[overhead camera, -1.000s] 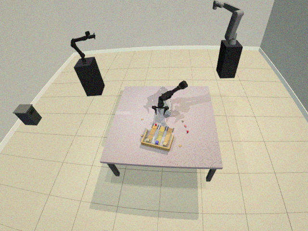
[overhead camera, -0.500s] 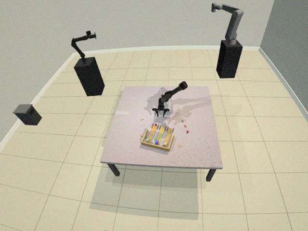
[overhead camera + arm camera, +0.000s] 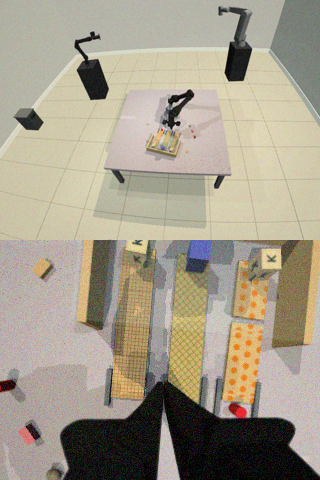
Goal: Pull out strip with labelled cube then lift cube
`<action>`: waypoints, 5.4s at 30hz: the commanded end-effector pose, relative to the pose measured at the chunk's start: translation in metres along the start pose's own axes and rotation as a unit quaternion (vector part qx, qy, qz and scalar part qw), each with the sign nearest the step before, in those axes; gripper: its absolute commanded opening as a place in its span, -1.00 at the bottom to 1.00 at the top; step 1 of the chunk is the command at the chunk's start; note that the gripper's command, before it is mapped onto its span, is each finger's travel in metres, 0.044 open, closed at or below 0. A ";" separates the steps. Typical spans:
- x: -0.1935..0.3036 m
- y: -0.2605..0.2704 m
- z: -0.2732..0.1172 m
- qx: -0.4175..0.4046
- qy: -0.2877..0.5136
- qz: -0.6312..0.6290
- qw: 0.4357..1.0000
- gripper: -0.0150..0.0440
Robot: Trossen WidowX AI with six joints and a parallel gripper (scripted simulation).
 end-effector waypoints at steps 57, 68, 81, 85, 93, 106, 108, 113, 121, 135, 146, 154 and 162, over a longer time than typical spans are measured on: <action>0.048 0.041 0.104 0.066 0.151 0.022 0.986 -0.49; 0.048 0.041 0.104 0.066 0.151 0.022 0.986 -0.49; 0.048 0.041 0.105 0.066 0.151 0.022 0.986 -0.49; 0.049 0.041 0.105 0.066 0.151 0.022 0.986 -0.49; 0.049 0.041 0.106 0.066 0.151 0.022 0.986 -0.49; 0.049 0.041 0.107 0.066 0.151 0.022 0.986 -0.49; 0.049 0.041 0.107 0.066 0.151 0.022 0.986 -0.49; 0.049 0.041 0.108 0.066 0.151 0.022 0.986 -0.49; 0.049 0.041 0.108 0.066 0.151 0.022 0.986 -0.49; 0.047 0.042 0.110 0.066 0.151 0.022 0.986 -0.49; 0.048 0.043 0.111 0.066 0.151 0.022 0.986 -0.49; 0.059 0.041 0.108 0.066 0.151 0.023 0.986 -0.49; 0.071 0.039 0.104 0.066 0.151 0.023 0.986 -0.49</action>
Point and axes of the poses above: the point midway between the two fingers, 35 mm back from their tips, its own z axis out along the fingers, its own y axis across the jaws, x = y × z, the point moved 2 cm from there along -z, back along the fingers, and after that the axes turned 14 degrees about z, right-handed, at the moved point
